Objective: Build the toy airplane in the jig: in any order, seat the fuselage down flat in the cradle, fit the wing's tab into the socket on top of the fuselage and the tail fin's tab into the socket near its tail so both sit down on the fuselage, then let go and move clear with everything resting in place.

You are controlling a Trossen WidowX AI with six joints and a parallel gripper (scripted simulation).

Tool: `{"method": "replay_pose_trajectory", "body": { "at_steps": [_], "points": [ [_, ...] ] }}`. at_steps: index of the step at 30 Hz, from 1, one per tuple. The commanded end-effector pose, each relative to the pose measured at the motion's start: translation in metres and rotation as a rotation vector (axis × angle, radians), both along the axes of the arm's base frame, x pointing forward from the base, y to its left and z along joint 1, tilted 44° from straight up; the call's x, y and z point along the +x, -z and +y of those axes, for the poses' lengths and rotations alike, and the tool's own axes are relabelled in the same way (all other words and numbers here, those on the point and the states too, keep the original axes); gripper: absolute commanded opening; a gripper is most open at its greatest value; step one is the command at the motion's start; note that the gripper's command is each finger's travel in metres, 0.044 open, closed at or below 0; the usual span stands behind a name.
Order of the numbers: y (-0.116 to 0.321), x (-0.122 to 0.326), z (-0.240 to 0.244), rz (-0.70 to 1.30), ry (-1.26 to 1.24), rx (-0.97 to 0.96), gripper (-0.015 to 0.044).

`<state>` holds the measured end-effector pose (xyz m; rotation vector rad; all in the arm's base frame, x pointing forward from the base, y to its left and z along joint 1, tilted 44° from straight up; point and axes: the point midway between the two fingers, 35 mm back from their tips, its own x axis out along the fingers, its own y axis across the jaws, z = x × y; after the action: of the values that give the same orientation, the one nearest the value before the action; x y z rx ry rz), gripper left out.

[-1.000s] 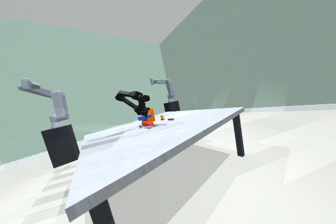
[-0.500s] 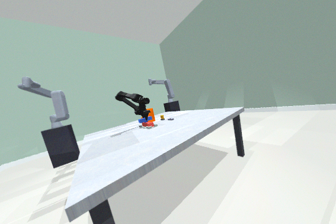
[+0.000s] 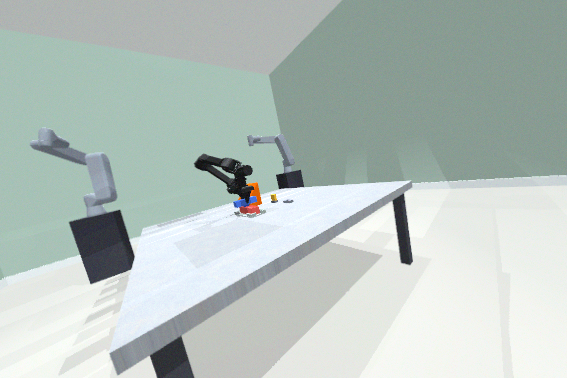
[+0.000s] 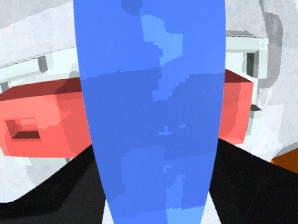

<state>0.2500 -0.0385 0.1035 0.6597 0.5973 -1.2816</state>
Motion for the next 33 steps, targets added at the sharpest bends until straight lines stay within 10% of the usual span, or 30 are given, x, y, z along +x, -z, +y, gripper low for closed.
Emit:
{"method": "replay_pose_trajectory", "body": {
  "at_steps": [1,13,33],
  "points": [
    [0.0,0.0,0.0,-0.001,0.002,0.0,0.0123],
    [0.0,0.0,0.0,-0.001,0.002,0.0,0.0438],
    [-0.061,-0.014,0.058,0.04,-0.046,-0.012,0.044]
  ]
}}
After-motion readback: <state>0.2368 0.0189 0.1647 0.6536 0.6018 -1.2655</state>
